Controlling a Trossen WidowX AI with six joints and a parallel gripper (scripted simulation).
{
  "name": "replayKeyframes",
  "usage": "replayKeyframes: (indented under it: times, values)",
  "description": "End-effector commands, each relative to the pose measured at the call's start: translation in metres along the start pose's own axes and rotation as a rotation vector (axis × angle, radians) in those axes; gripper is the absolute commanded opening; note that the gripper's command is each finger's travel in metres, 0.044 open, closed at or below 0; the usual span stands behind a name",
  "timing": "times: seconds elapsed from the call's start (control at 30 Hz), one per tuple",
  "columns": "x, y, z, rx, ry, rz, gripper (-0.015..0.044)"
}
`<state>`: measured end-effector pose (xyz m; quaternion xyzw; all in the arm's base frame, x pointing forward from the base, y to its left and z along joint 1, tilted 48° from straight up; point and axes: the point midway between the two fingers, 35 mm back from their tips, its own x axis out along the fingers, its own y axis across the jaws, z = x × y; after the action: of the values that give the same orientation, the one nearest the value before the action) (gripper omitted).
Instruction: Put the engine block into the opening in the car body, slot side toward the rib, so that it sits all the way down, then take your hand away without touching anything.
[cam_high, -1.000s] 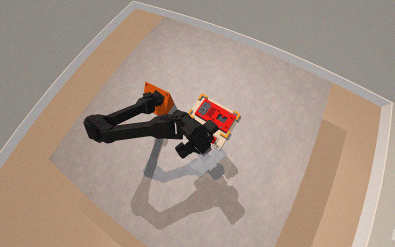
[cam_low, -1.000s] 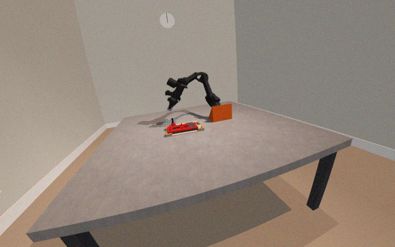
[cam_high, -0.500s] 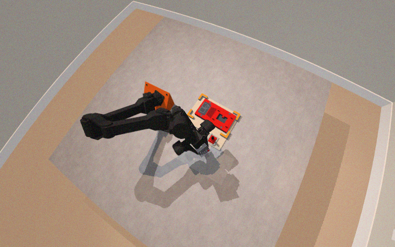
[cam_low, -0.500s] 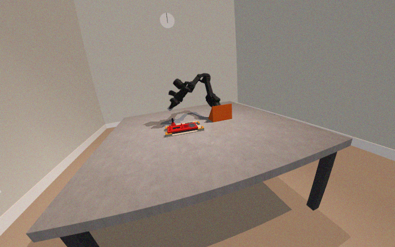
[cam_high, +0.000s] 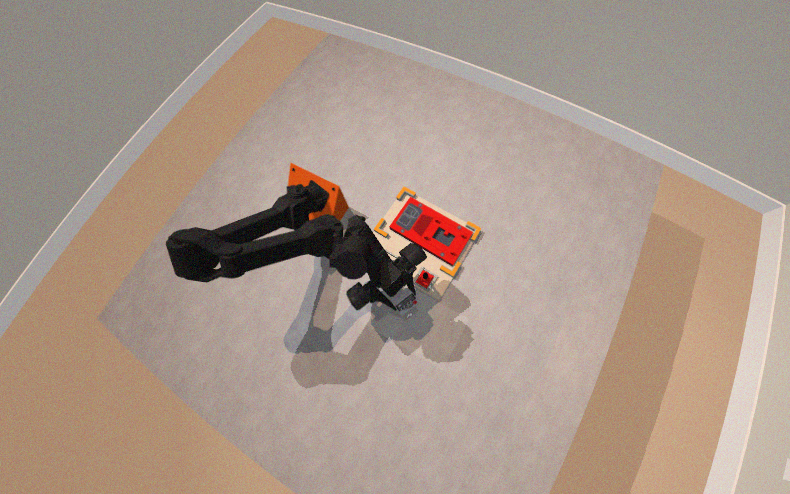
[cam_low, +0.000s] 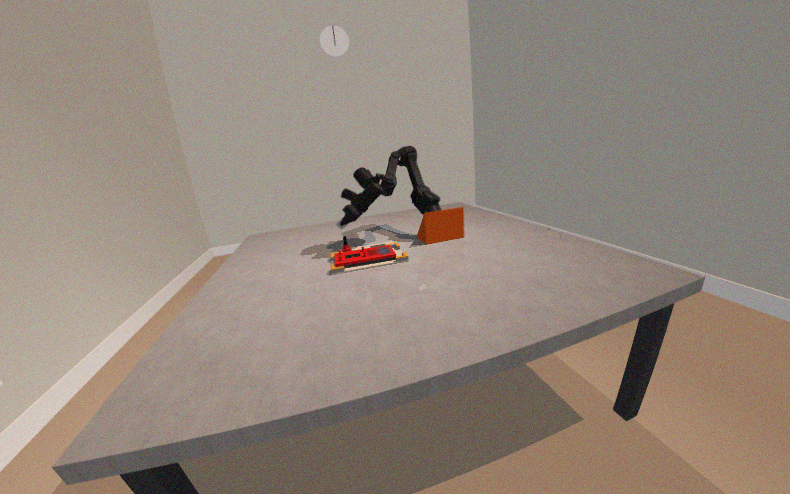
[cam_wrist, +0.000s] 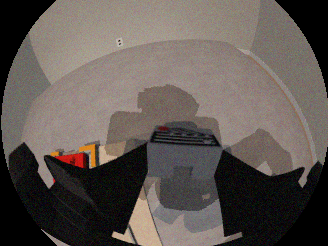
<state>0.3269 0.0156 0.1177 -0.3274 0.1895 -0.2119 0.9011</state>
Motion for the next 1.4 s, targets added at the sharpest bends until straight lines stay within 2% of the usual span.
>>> replayKeyframes:
  times: [0.0,1.37]
  values:
    - [0.003,0.002,-0.008,-0.012,0.003,0.008,0.0000]
    - [0.051,0.001,-0.065,-0.015,0.002,0.006,0.0000]
